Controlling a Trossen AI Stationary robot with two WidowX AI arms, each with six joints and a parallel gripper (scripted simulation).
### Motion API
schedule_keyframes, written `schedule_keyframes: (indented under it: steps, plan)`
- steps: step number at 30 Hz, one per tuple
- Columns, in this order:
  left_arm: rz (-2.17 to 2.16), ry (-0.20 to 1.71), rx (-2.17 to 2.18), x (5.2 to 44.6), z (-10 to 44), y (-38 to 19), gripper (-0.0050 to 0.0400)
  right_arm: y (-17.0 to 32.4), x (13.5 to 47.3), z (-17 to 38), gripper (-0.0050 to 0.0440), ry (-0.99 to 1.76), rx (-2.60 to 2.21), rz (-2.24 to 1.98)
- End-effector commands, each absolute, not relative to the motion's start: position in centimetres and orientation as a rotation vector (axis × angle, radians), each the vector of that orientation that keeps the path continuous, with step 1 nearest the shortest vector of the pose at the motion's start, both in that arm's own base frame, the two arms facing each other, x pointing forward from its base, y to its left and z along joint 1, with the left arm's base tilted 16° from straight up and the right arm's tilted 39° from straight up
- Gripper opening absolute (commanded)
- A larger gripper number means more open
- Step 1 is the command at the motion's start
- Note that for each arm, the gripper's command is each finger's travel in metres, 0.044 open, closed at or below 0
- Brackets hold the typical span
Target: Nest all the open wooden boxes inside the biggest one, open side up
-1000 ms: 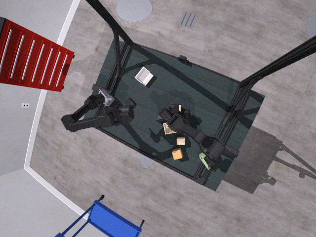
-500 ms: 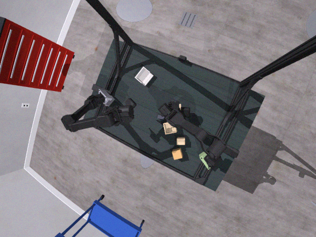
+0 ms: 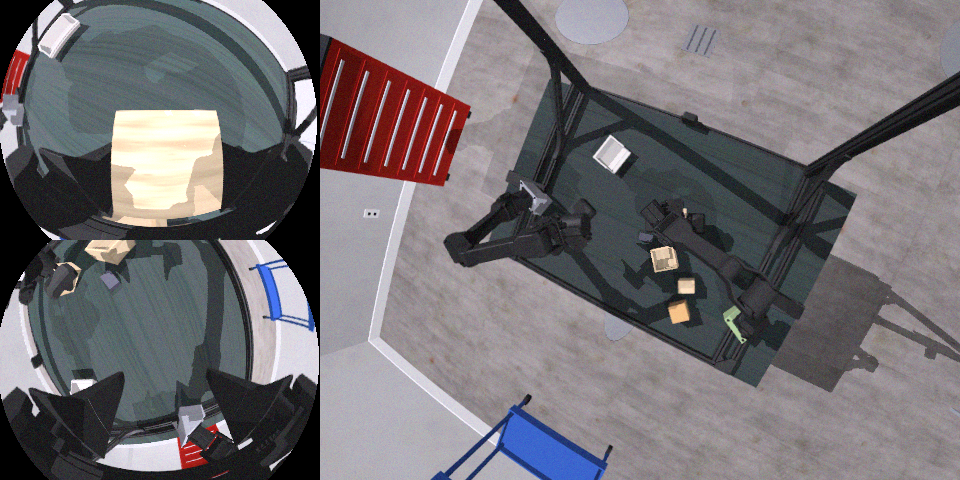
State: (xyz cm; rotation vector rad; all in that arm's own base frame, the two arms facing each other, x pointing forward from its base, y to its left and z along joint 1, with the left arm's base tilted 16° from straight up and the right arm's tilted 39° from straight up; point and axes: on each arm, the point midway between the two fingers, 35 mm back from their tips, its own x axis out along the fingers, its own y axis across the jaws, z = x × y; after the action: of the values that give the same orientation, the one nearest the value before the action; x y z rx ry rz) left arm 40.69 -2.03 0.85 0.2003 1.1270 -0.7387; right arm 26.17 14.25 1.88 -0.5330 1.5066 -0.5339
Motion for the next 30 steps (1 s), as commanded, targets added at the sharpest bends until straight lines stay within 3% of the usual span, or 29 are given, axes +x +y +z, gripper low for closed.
schedule_keyframes:
  steps: [1,30]
  plan:
    - [-0.743,1.165,0.212,40.8,0.6,-2.1,0.0000,14.3,26.2,1.9,0.0400,1.504,-0.534,-0.534]
    - [-0.734,1.356,0.293,41.6,1.7,-2.4,0.0000,14.3,26.2,1.9,0.0400,1.504,-0.534,-0.534]
